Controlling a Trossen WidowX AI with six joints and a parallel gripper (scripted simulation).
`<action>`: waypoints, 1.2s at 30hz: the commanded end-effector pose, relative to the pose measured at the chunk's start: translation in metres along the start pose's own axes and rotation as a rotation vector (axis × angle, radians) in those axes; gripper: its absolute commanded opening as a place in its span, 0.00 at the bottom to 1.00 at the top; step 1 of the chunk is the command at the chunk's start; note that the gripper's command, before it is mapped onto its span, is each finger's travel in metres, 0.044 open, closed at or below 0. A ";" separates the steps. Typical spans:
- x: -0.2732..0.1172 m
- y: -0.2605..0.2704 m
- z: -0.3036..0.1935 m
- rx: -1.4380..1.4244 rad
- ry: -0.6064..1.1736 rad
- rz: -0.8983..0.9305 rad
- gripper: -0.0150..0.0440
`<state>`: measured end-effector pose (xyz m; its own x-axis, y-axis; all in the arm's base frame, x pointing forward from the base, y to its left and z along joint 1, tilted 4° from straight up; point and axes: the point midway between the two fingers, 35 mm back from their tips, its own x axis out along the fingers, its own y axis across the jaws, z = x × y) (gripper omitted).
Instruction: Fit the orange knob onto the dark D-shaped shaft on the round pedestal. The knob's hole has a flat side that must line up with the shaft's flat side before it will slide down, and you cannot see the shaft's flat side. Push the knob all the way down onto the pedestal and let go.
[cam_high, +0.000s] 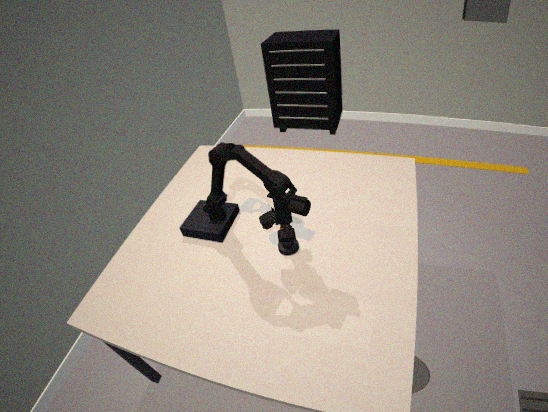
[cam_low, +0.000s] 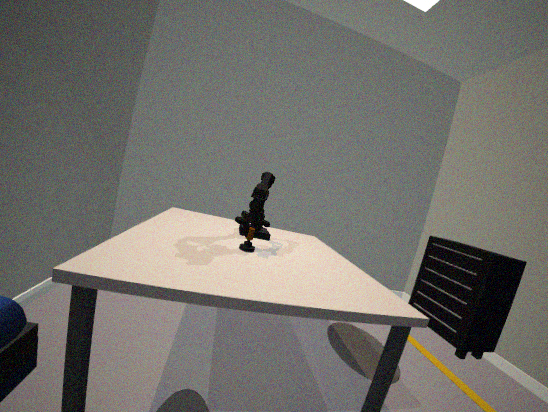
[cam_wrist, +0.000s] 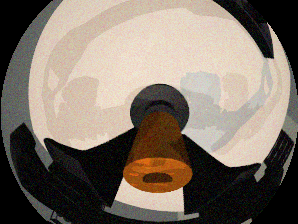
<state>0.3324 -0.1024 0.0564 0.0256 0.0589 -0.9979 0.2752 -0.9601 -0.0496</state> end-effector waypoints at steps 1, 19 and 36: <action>0.001 0.000 0.001 0.004 0.001 0.002 0.25; 0.002 0.000 0.001 -0.052 0.001 0.002 0.25; 0.004 0.000 -0.001 0.020 0.001 0.002 0.25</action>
<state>0.3322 -0.1012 0.0532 0.0258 0.0596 -0.9979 0.2514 -0.9665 -0.0512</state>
